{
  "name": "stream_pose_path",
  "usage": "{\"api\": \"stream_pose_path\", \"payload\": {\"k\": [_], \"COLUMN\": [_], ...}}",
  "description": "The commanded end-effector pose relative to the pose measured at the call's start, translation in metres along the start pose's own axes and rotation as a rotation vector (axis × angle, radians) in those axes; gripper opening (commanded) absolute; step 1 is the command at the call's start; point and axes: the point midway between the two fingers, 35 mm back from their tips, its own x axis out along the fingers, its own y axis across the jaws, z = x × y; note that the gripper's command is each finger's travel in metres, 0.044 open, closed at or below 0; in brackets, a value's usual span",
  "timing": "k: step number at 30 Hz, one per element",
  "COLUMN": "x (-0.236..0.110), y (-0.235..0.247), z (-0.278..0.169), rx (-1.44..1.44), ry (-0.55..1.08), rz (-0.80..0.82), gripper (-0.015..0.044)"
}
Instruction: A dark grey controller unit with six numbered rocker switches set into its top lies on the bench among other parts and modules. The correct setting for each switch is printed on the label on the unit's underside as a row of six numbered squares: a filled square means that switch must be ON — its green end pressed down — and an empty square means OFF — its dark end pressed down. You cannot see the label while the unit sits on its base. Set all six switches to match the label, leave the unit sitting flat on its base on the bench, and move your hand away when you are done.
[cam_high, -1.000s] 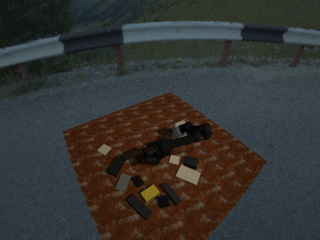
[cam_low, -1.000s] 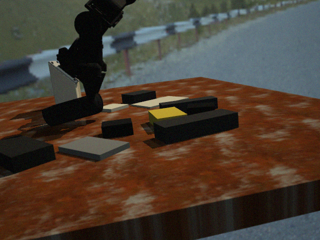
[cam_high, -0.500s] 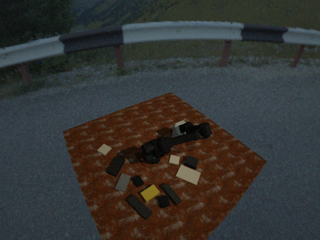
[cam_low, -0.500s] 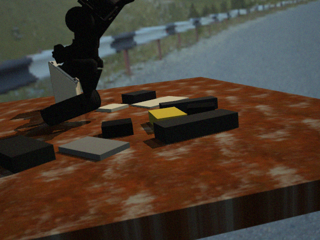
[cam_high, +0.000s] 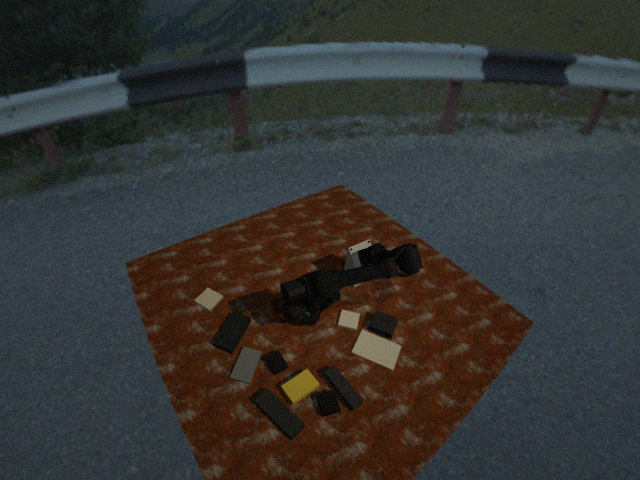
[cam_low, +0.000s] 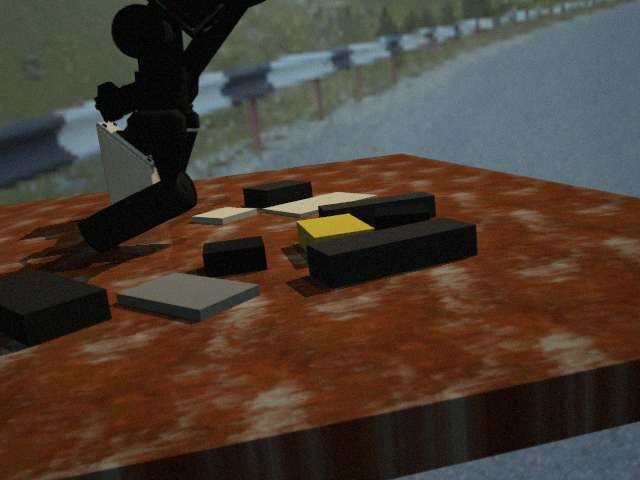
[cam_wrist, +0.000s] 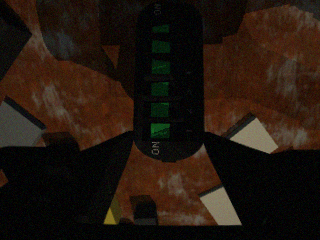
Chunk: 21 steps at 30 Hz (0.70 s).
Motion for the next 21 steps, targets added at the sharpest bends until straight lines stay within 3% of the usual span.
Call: {"api": "stream_pose_path", "payload": {"k": [1, 21], "x": [-0.004, -0.015], "y": [0.001, 0.001], "z": [0.006, 0.019], "rx": [0.006, 0.006], "ry": [0.003, 0.044], "rz": [0.003, 0.003], "gripper": [0.0335, 0.0335]}}
